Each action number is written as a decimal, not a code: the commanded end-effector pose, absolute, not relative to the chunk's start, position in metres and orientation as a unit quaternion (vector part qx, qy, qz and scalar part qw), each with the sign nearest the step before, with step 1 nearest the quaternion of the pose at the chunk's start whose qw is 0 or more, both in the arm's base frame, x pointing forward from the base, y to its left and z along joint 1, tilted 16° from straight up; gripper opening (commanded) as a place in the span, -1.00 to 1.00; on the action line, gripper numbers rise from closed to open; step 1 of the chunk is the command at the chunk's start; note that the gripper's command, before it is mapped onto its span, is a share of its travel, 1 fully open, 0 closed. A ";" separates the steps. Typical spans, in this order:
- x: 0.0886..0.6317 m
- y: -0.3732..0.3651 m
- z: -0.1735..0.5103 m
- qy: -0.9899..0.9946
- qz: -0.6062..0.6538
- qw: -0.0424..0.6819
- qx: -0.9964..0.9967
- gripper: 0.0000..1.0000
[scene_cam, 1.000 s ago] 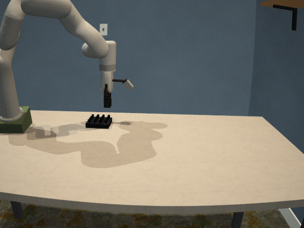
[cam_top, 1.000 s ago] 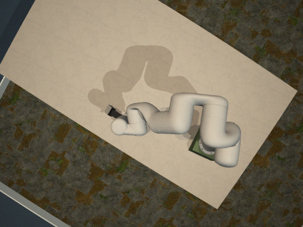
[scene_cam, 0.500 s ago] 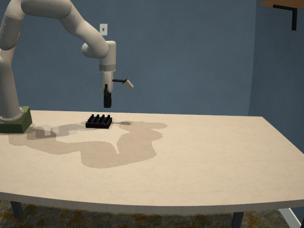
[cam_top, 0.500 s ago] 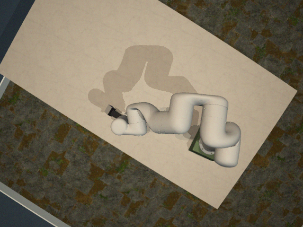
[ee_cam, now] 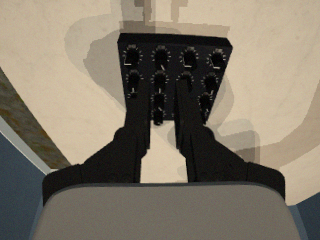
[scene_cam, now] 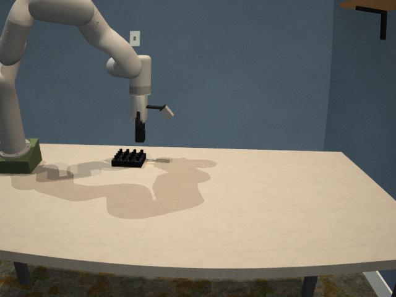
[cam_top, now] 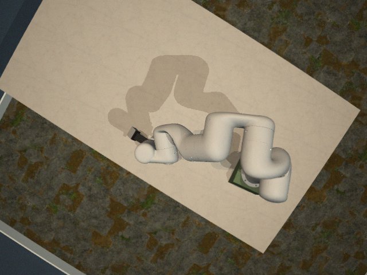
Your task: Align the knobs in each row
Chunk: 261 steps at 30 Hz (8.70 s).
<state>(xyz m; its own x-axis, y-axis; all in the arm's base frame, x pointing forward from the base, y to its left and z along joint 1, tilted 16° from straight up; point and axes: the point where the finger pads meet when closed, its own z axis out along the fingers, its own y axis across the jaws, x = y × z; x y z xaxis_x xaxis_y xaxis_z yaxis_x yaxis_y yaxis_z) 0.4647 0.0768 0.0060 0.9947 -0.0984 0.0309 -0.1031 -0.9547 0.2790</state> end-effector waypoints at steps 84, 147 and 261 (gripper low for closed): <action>0.466 0.068 -0.028 -0.051 0.010 0.141 0.989 -0.61; 0.466 0.065 -0.039 -0.051 0.010 0.141 0.989 -0.61; 0.466 0.065 -0.039 -0.609 0.089 0.109 0.780 -0.84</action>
<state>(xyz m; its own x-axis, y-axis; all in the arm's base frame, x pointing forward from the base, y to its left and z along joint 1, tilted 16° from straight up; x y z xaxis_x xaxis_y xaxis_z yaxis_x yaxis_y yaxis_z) 0.4649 0.0635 -0.0404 0.3013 -0.9165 0.2629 -0.9535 -0.2894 0.0839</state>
